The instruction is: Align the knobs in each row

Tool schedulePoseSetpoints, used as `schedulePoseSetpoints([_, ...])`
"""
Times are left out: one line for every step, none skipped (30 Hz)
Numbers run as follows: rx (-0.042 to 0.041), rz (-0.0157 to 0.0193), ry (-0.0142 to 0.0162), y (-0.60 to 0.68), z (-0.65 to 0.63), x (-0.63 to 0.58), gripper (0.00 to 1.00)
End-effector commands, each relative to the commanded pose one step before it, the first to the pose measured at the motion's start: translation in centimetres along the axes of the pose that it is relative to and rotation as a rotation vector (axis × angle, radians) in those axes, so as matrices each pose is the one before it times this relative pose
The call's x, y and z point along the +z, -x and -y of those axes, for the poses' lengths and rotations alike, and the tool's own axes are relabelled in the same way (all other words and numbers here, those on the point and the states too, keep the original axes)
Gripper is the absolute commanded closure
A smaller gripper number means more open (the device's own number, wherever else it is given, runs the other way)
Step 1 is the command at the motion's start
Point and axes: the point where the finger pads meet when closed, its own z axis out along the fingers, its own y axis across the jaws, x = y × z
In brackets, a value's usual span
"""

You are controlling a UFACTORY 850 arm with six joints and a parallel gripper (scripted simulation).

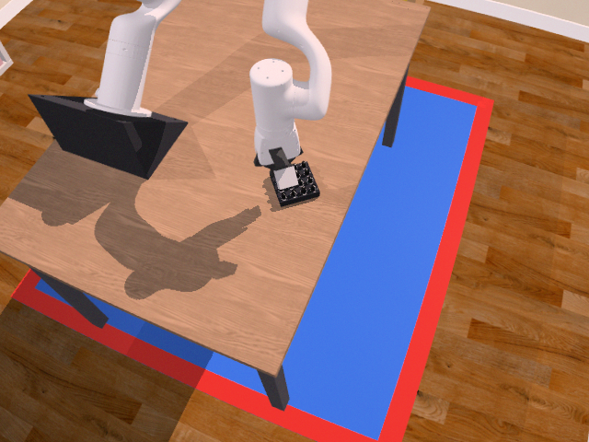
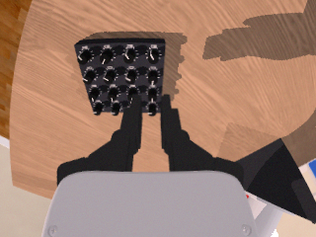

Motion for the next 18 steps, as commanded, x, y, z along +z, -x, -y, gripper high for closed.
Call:
schedulePoseSetpoints([-0.00054, -0.00158, -0.00081, -0.061, 0.048, -0.083, 0.81])
schedulePoseSetpoints([0.0, 0.0, 0.0, 0.0, 0.0, 0.0, 0.81])
schedulePoseSetpoints([0.0, 0.0, 0.0, 0.0, 0.0, 0.0, 0.81])
schedulePoseSetpoints([0.0, 0.0, 0.0, 0.0, 0.0, 0.0, 0.81])
schedulePoseSetpoints([-0.00003, 0.0, 0.0, 0.0, 0.0, 0.001, 0.81])
schedulePoseSetpoints([-0.00007, 0.0, 0.0, 0.0, 0.0, 0.001, 0.81])
schedulePoseSetpoints([-0.00014, 0.0, -0.00001, 0.0, 0.0, 0.003, 0.81])
schedulePoseSetpoints([-0.00022, 0.0, -0.00001, 0.0, 0.0, 0.004, 0.81])
schedulePoseSetpoints([-0.00031, 0.0, -0.00001, 0.0, 0.0, 0.006, 0.81])
schedulePoseSetpoints([-0.00042, 0.0, -0.00002, 0.0, 0.0, 0.008, 0.81])
schedulePoseSetpoints([-0.00054, 0.0, -0.00002, 0.0, 0.0, 0.01, 0.81])
schedulePoseSetpoints([-0.00066, -0.00001, -0.00002, 0.0, 0.0, 0.013, 0.81])
schedulePoseSetpoints([-0.0008, -0.00001, -0.00003, 0.0, 0.0, 0.015, 0.81])
schedulePoseSetpoints([-0.00093, -0.00001, -0.00003, 0.0, 0.0, 0.018, 0.81])
schedulePoseSetpoints([-0.00108, -0.00001, -0.00004, 0.0, -0.001, 0.021, 0.81])
schedulePoseSetpoints([-0.00122, -0.00001, -0.00004, 0.0, -0.001, 0.024, 0.81])
schedulePoseSetpoints([0.0, 0.0, 0.0, 0.0, 0.0, 0.0, 0.81])
schedulePoseSetpoints([0.0, 0.0, 0.0, 0.0, 0.0, 0.0, 0.81])
